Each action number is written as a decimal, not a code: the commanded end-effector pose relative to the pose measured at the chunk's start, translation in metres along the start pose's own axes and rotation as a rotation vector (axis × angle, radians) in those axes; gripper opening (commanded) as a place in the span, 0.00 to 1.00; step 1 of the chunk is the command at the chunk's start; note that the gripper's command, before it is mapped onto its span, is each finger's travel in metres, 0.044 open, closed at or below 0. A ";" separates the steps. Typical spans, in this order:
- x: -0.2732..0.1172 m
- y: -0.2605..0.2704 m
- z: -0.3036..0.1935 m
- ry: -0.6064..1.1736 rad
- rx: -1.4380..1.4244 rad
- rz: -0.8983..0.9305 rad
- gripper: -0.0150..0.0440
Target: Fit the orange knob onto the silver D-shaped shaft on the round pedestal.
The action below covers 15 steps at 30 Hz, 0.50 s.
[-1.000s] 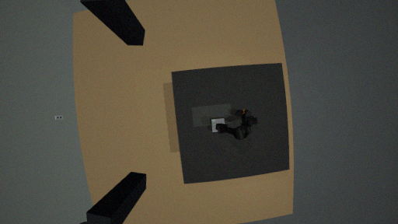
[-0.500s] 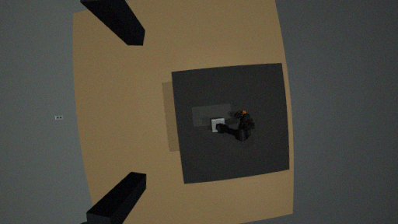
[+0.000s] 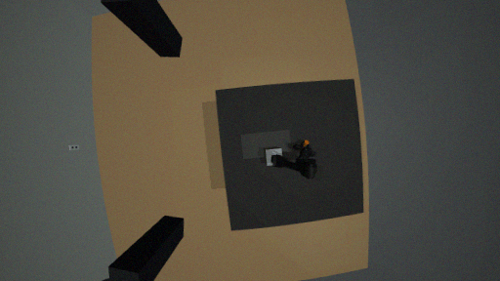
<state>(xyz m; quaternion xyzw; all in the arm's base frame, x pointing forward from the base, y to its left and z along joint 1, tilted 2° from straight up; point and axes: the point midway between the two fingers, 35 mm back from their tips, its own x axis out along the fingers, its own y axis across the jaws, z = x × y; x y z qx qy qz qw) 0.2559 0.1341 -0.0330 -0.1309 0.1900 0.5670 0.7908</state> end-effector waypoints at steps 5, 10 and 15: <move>-0.006 0.001 -0.007 -0.134 0.002 0.002 0.56; -0.009 0.002 -0.011 -0.208 0.002 0.002 0.56; -0.011 0.002 -0.014 -0.261 0.003 0.003 0.56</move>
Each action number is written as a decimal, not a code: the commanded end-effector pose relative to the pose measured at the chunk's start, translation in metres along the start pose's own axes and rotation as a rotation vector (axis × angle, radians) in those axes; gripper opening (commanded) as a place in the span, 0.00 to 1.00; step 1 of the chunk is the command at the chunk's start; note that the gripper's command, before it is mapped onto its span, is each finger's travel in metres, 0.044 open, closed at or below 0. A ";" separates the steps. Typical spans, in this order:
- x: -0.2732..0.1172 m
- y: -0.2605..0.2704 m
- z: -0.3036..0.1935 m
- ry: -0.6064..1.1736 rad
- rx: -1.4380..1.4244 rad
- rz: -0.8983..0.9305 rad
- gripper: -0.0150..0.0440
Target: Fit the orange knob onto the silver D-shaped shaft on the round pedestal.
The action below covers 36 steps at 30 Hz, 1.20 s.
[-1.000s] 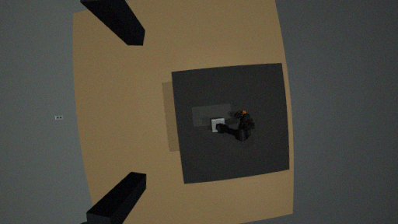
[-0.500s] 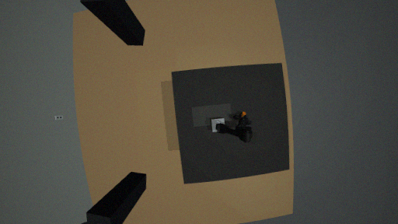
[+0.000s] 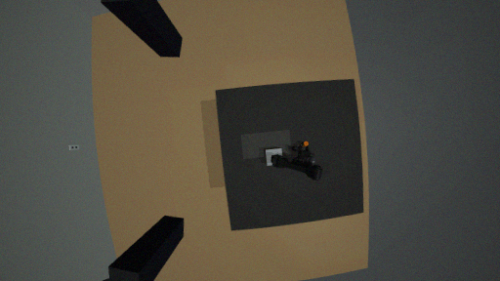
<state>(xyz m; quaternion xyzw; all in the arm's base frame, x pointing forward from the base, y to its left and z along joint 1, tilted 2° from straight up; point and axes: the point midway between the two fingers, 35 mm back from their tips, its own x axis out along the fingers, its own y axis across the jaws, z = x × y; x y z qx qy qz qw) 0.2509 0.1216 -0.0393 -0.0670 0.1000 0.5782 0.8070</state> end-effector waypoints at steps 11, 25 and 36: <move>-0.001 0.000 -0.001 -0.012 0.004 0.001 0.69; -0.001 0.000 -0.001 -0.012 0.004 0.001 0.69; -0.001 0.000 -0.001 -0.012 0.004 0.001 0.92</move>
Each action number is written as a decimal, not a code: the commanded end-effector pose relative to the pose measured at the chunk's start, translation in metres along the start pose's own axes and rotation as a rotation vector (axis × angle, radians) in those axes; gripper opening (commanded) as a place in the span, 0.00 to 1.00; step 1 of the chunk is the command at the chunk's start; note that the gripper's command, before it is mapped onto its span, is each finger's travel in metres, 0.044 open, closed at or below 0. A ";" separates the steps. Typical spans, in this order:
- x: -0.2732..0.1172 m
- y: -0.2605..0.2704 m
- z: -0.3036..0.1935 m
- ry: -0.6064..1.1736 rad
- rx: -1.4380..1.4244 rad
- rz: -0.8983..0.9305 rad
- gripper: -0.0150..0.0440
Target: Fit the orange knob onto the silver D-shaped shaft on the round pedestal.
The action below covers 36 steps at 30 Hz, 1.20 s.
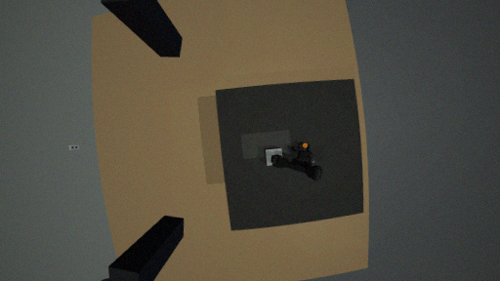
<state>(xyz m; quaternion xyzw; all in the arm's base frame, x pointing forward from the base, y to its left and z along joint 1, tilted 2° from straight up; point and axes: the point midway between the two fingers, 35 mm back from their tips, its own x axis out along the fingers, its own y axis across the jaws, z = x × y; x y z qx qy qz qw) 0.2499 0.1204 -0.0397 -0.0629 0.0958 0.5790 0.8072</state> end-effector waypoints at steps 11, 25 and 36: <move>0.000 0.000 0.000 0.000 0.002 0.000 1.00; -0.016 -0.001 0.077 0.000 -0.002 -0.001 1.00; 0.019 -0.031 0.061 0.356 0.135 -0.037 1.00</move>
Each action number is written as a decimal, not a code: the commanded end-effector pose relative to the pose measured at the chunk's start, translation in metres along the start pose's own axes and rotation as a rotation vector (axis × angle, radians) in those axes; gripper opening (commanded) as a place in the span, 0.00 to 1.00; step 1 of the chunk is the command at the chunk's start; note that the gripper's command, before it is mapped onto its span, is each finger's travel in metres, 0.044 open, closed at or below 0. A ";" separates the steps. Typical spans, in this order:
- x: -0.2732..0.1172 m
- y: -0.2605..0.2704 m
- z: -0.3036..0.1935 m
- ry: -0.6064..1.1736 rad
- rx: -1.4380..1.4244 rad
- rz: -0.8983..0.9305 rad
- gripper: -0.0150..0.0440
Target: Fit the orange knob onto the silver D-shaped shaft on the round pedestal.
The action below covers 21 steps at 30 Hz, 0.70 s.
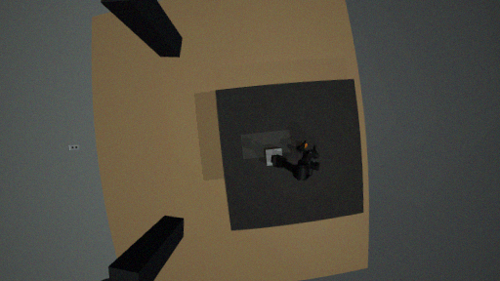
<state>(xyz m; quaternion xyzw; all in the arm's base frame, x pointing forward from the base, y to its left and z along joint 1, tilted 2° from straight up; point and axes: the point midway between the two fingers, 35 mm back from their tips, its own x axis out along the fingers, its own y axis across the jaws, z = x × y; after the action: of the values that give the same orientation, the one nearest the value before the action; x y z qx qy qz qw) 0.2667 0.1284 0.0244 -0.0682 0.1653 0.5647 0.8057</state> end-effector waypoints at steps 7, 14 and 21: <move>0.031 -0.019 0.015 0.738 0.036 -0.077 1.00; 0.017 -0.009 0.036 0.992 -0.052 -0.099 1.00; -0.011 0.013 0.042 1.210 -0.073 -0.047 1.00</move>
<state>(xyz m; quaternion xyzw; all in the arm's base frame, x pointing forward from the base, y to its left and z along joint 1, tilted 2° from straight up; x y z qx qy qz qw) 0.2896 0.1516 0.0110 -0.2214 0.4496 0.4833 0.7178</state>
